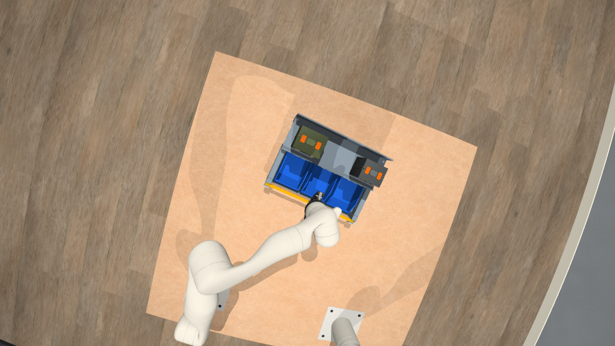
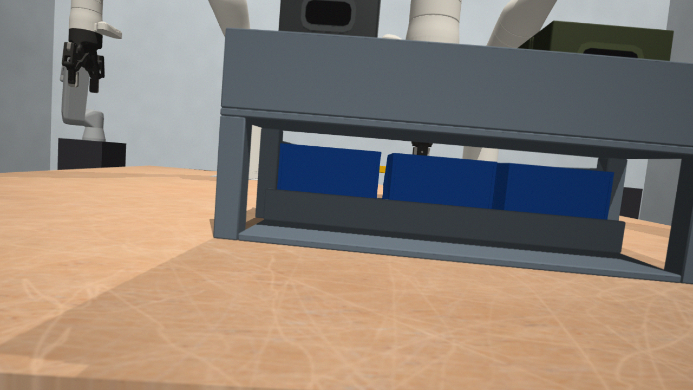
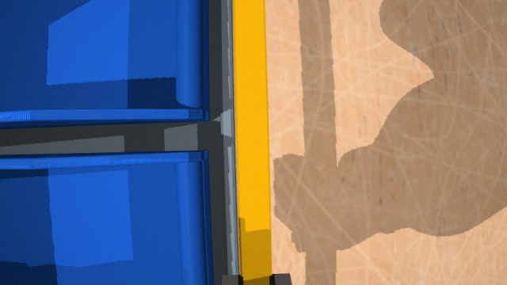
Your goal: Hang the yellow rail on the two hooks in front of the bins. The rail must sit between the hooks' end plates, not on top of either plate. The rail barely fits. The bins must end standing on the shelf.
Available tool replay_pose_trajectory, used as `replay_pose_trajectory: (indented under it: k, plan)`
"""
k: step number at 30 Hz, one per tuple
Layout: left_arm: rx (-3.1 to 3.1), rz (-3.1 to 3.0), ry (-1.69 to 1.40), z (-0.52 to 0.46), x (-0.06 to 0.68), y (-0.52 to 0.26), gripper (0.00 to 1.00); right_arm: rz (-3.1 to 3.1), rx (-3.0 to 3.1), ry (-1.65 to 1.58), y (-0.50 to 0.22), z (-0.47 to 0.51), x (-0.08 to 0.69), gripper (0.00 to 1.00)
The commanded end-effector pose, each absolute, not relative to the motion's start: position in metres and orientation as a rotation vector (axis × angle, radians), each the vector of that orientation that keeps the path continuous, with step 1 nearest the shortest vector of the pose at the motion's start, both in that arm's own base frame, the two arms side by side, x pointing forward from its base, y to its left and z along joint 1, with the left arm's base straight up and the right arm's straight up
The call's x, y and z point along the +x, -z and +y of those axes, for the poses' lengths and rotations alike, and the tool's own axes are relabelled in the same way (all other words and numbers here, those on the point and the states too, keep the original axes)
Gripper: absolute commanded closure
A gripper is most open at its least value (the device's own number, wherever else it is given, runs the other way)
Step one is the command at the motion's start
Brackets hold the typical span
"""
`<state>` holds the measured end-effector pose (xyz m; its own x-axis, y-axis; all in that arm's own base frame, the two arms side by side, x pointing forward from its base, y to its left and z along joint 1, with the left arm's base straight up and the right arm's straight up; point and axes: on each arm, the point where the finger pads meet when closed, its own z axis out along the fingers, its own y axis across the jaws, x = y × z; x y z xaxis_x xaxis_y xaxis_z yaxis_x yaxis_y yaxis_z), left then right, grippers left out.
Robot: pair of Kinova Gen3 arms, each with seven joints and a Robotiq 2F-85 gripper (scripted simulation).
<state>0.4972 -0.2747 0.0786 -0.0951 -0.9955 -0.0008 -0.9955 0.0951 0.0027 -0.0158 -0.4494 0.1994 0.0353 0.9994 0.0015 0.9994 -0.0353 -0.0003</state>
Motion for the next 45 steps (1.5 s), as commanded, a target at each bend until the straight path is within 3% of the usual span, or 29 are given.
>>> replay_pose_trajectory:
  k: [1,9,10,45]
  plan:
    - [2.113,-2.325,0.0,-0.2751,0.4977,-0.0798,0.903,-2.182,-2.26,0.0,-0.2,-0.4498,-0.0159,0.002]
    - [2.113,-2.325,0.0,-0.2751,0.4977,-0.0798,0.903,-2.182,-2.26,0.0,-0.2,-0.4498,-0.0159,0.002]
    - [2.113,-2.325,0.0,-0.2751,0.4977,-0.0798,0.566,-2.182,-2.26,0.0,-0.2,-0.4498,-0.0159,0.002]
    - [2.113,-2.325,0.0,-0.2751,0.4977,-0.0798,0.566,-2.182,-2.26,0.0,-0.2,-0.4498,-0.0159,0.002]
